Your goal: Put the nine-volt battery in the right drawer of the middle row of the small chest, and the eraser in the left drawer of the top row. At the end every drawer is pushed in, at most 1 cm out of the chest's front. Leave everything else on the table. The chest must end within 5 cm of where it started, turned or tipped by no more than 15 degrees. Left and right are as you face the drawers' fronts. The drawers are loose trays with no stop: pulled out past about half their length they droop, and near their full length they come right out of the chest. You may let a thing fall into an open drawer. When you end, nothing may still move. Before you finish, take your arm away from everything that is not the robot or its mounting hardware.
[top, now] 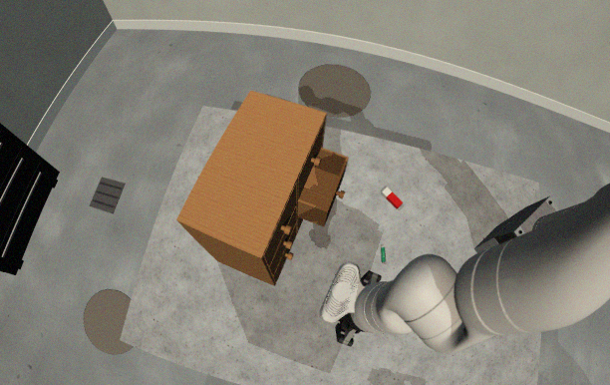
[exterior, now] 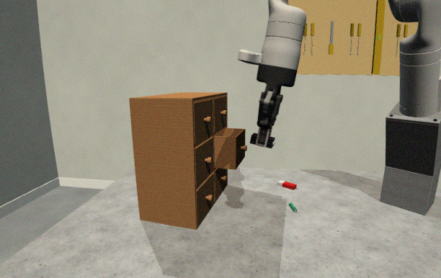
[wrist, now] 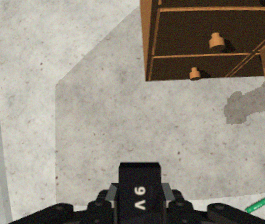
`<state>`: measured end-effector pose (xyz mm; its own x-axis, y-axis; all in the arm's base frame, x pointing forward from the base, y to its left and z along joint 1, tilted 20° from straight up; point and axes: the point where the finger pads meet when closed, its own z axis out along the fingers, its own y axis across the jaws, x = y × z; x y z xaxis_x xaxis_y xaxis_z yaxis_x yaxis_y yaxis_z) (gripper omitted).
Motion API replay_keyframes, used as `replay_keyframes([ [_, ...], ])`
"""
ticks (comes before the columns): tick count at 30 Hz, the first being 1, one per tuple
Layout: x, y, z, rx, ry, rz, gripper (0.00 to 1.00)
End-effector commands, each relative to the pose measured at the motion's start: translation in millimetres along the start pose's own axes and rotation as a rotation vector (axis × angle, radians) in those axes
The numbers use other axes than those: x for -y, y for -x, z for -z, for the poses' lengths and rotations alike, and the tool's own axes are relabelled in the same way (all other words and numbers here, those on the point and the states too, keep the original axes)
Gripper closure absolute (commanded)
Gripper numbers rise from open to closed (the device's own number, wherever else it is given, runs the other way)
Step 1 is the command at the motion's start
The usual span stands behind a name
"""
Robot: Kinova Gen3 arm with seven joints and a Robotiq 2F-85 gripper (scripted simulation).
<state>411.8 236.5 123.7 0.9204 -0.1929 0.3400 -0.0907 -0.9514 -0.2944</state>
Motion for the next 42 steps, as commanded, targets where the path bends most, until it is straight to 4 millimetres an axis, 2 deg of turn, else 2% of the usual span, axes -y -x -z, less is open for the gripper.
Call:
replay_keyframes([
  [1,15.6,17.7,-0.4,-0.022,-0.005,0.047,0.77],
  [25,17.5,21.8,-0.9,-0.324,-0.017,0.042,0.77],
  [36,17.4,22.6,-0.4,-0.643,-0.026,0.043,0.77],
  [42,16.9,23.5,-1.9,-0.733,-0.024,0.040,0.77],
])
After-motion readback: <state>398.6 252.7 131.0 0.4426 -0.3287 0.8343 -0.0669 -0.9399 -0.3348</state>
